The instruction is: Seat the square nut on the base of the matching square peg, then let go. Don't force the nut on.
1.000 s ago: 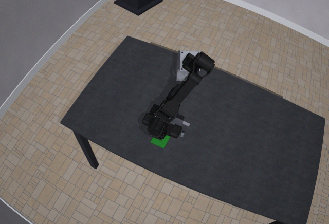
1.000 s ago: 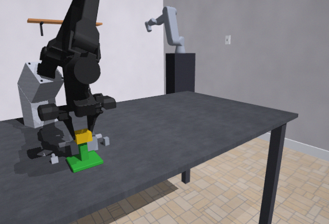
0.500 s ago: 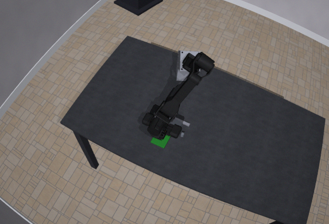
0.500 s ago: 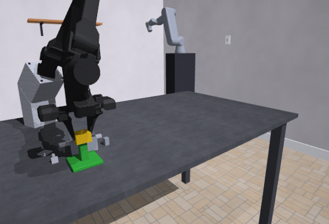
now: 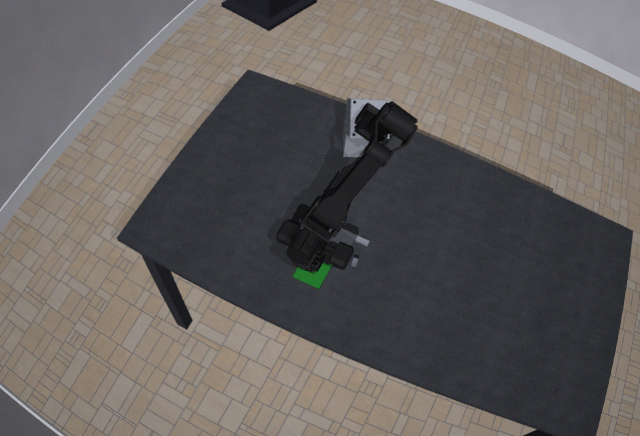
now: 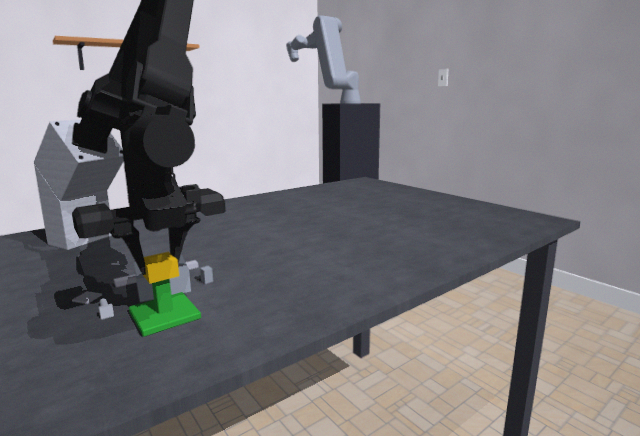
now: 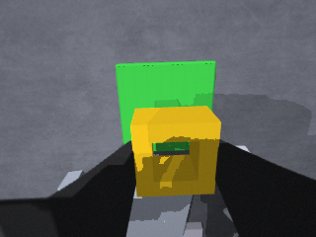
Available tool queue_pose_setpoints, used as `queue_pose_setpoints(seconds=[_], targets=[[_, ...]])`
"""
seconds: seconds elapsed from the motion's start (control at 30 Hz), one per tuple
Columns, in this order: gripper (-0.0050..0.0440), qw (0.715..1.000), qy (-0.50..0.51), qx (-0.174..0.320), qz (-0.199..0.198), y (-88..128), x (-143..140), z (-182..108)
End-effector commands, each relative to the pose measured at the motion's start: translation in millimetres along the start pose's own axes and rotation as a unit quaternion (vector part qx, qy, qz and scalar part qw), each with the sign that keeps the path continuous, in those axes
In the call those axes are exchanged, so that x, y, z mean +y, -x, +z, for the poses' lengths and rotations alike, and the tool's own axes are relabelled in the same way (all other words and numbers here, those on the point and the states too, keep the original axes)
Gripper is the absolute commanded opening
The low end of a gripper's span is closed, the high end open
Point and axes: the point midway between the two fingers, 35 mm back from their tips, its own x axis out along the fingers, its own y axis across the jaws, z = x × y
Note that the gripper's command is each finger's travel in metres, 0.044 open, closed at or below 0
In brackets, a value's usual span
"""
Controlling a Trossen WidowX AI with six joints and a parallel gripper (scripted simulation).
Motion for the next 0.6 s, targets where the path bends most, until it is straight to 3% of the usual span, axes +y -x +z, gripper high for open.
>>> queue_pose_setpoints(seconds=[0.0, 0.57], targets=[[-0.005, 1.0, 0.003, -0.01, -0.001, 4.1, 1.4, 4.9], [-0.005, 1.0, 0.003, -0.01, -0.001, 1.7, 1.2, 4.7]])
